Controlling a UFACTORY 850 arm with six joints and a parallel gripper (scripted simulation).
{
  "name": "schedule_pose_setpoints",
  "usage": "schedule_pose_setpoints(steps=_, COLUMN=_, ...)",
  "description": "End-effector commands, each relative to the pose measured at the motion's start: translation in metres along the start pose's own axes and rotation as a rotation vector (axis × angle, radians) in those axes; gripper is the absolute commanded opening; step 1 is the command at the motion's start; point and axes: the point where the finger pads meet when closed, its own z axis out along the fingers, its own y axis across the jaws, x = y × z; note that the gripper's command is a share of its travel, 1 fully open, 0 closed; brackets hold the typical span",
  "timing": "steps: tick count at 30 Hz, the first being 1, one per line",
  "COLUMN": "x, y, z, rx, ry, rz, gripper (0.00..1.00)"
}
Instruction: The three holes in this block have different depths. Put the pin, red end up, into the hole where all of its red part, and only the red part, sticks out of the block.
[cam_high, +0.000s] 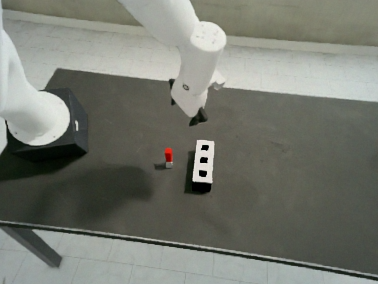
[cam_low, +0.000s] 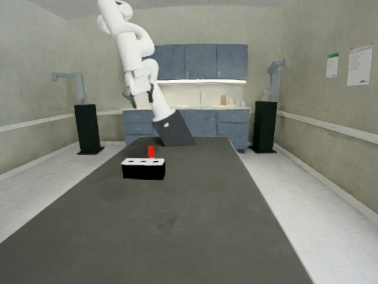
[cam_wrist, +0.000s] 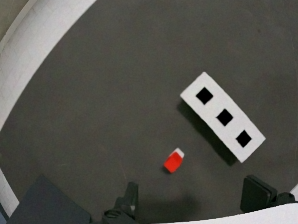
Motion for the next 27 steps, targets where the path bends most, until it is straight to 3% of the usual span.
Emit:
schedule_pose_setpoints(steps=1, x=-0.0001, y=-0.0002, z=-0.0003, rx=-0.060, ry=-0.026, rz=-0.194, gripper=1.00)
schedule_pose_setpoints(steps=9, x=-0.0001, y=-0.0002, z=-0.0003, rx=-0.060, ry=-0.026, rz=-0.194, gripper=1.00)
schedule_pose_setpoints(steps=10, x=0.0002, y=0.0000, z=-0.0005, rx=-0.135, ry=-0.064, rz=-0.446, gripper=1.00)
schedule_pose_setpoints(steps=17, x=0.0002, y=0.0000, z=-0.0005, rx=-0.195, ry=-0.093, rz=-0.644, gripper=1.00)
schedule_pose_setpoints(steps=26, x=0.0002, y=0.0000, z=-0.0005, rx=-0.195, ry=-0.093, rz=-0.644, gripper=1.00)
schedule_pose_setpoints(steps=27, x=0.0006, y=-0.0001, z=-0.0007, rx=-0.229, ry=-0.110, rz=-0.757, gripper=1.00)
